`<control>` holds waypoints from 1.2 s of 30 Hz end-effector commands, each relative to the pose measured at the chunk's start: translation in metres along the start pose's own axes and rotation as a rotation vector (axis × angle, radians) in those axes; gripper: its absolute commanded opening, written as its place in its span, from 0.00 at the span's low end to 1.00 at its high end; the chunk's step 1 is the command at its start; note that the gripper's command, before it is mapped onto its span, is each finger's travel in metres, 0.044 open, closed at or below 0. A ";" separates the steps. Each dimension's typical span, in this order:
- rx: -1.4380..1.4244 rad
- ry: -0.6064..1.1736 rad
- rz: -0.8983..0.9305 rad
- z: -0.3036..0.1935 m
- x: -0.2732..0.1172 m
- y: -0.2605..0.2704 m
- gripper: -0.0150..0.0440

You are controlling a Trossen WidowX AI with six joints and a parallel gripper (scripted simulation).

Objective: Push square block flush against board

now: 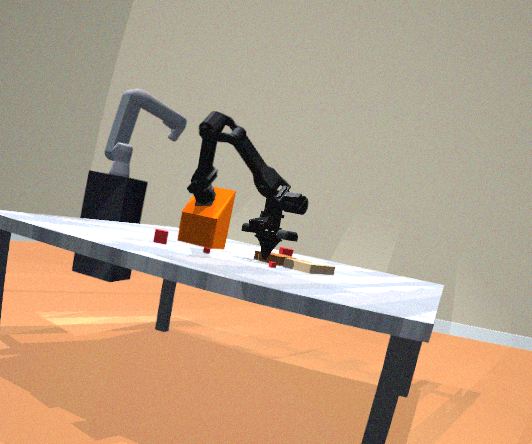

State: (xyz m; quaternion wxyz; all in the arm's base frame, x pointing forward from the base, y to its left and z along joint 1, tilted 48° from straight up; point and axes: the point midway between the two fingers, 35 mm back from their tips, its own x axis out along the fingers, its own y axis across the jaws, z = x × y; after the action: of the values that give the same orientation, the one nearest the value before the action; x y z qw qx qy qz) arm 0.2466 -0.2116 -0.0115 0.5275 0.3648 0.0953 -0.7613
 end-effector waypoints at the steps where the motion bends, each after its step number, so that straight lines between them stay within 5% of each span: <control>1: -0.006 0.006 -0.014 0.005 0.003 -0.002 0.25; 29: -0.007 0.001 -0.014 0.042 0.002 0.002 0.25; 36: -0.006 0.004 -0.013 0.042 -0.052 0.002 0.25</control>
State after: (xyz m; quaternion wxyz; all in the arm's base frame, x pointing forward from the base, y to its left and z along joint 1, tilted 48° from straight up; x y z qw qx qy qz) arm 0.2347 -0.2069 0.0361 0.5223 0.3595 0.1128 -0.7650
